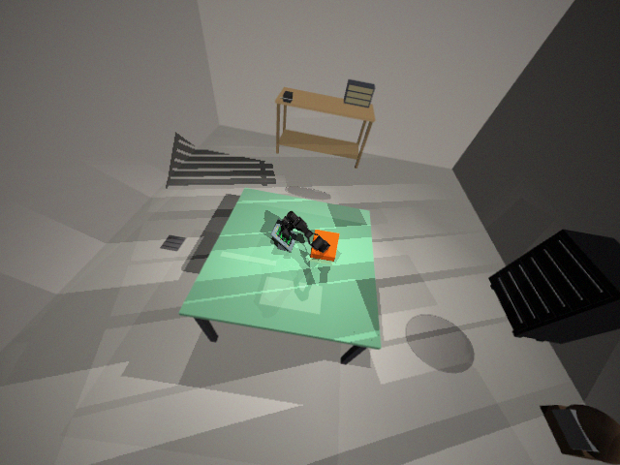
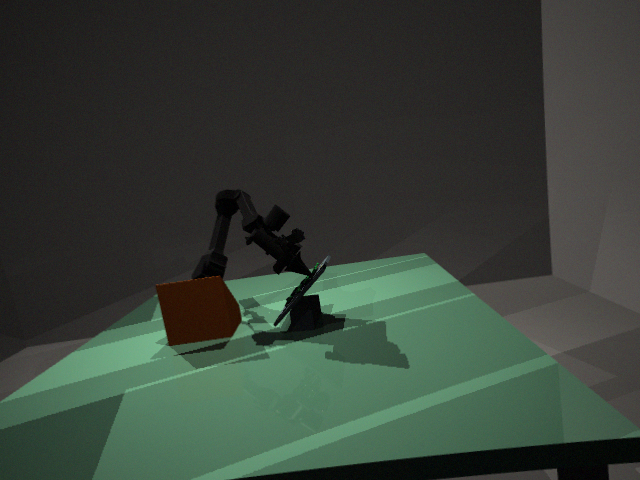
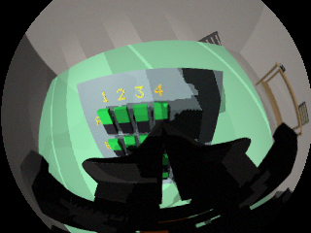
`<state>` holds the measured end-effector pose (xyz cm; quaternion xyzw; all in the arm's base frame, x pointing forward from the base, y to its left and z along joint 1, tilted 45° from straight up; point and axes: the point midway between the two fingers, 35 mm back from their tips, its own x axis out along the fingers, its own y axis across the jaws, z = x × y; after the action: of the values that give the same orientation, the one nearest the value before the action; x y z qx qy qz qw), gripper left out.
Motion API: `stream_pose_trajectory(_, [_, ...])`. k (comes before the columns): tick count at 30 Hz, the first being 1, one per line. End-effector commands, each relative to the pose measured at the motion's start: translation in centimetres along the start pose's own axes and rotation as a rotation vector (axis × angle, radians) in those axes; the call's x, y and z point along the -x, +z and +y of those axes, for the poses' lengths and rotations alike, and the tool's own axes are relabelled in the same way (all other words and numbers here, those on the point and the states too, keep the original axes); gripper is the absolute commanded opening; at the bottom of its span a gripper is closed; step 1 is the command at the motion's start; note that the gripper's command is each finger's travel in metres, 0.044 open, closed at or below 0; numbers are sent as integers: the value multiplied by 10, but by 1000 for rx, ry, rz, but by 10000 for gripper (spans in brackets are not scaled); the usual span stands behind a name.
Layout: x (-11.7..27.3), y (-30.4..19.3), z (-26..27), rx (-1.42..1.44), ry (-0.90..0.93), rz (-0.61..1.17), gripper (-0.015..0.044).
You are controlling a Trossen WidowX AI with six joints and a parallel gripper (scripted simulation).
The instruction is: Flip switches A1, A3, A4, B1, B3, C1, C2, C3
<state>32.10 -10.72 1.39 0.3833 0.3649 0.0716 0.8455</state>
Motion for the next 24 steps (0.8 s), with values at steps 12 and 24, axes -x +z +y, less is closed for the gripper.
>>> stream_pose_trajectory(12, [64,2,-1,-5,-7,31,0])
stream_pose_trajectory(24, [62,-19,60,-8,-5,34,0])
